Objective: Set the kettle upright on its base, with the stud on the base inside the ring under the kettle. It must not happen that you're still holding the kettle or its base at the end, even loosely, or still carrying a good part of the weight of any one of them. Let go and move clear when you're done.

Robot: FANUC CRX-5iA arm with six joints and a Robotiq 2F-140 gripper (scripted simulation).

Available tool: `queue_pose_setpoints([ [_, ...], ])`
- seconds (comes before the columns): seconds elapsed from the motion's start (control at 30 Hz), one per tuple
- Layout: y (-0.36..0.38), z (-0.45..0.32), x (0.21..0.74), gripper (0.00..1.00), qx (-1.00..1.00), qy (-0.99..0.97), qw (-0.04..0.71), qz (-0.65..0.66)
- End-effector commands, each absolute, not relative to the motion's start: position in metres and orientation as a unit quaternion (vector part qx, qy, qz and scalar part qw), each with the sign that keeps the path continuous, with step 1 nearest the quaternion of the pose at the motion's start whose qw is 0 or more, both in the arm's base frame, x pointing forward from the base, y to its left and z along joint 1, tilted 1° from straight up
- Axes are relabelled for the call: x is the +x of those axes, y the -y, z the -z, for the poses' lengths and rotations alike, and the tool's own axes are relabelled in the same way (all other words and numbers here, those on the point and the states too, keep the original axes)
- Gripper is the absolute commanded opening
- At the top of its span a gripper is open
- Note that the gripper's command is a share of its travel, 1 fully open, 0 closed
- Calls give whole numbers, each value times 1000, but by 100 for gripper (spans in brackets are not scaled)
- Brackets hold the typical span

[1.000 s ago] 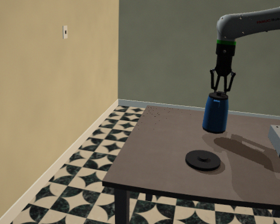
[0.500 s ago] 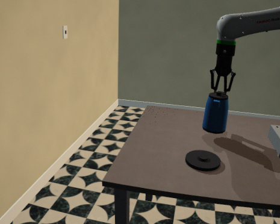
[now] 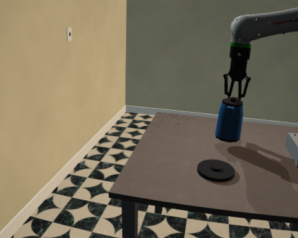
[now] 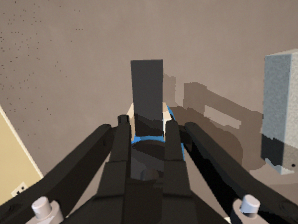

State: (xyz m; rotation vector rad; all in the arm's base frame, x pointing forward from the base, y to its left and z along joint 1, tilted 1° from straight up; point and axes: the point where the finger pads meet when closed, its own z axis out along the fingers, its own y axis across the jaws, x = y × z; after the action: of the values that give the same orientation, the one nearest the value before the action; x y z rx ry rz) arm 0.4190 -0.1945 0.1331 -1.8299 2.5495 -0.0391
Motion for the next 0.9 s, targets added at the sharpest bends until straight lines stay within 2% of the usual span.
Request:
queue_pose_setpoints([
  [0.0,194,-133,420,0,-583,-812,2,13],
  [0.87,162,-133,430,0,-583,-812,2,13],
])
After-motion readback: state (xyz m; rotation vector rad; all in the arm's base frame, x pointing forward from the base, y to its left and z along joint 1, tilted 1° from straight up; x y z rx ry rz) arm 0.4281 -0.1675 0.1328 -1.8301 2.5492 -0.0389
